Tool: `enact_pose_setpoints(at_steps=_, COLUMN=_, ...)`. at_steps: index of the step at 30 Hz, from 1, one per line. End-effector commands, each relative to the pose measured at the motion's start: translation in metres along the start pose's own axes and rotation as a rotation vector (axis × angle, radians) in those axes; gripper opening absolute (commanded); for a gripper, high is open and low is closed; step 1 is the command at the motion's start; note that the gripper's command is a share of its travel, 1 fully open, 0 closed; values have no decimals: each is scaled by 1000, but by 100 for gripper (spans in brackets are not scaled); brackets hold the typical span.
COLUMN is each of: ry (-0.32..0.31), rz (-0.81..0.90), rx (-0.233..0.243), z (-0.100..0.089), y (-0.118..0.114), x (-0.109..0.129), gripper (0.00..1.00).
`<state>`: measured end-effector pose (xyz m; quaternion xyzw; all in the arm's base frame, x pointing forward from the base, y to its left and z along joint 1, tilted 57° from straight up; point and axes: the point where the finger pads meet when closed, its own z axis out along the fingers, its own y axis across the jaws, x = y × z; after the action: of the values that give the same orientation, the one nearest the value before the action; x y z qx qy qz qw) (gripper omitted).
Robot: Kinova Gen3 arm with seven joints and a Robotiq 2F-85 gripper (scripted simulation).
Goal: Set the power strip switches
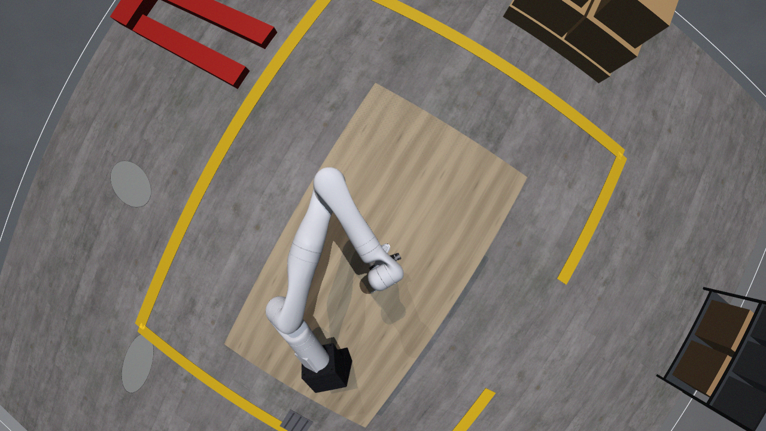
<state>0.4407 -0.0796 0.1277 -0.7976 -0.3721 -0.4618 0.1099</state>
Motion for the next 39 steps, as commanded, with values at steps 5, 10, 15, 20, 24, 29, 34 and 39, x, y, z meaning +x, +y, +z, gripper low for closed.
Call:
enact_pose_setpoints(at_steps=5, ry=0, rz=0, rx=-2, z=-1, y=1, x=0, gripper=0)
enact_pose_setpoints(at_steps=10, ry=0, rz=0, rx=-2, z=-1, y=1, x=0, gripper=0)
enact_pose_setpoints(at_steps=15, ry=0, rz=0, rx=-2, z=-1, y=1, x=0, gripper=0)
enact_pose_setpoints(at_steps=20, ry=0, rz=0, rx=-2, z=-1, y=1, x=0, gripper=0)
enact_pose_setpoints(at_steps=24, ry=0, rz=0, rx=-2, z=0, y=1, x=0, gripper=0)
enact_pose_setpoints(at_steps=29, ry=0, rz=0, rx=-2, z=1, y=1, x=0, gripper=0)
enact_pose_setpoints(at_steps=34, ry=0, rz=0, rx=-2, z=3, y=1, x=0, gripper=0)
enact_pose_setpoints(at_steps=39, ry=0, rz=0, rx=-2, z=4, y=1, x=0, gripper=0)
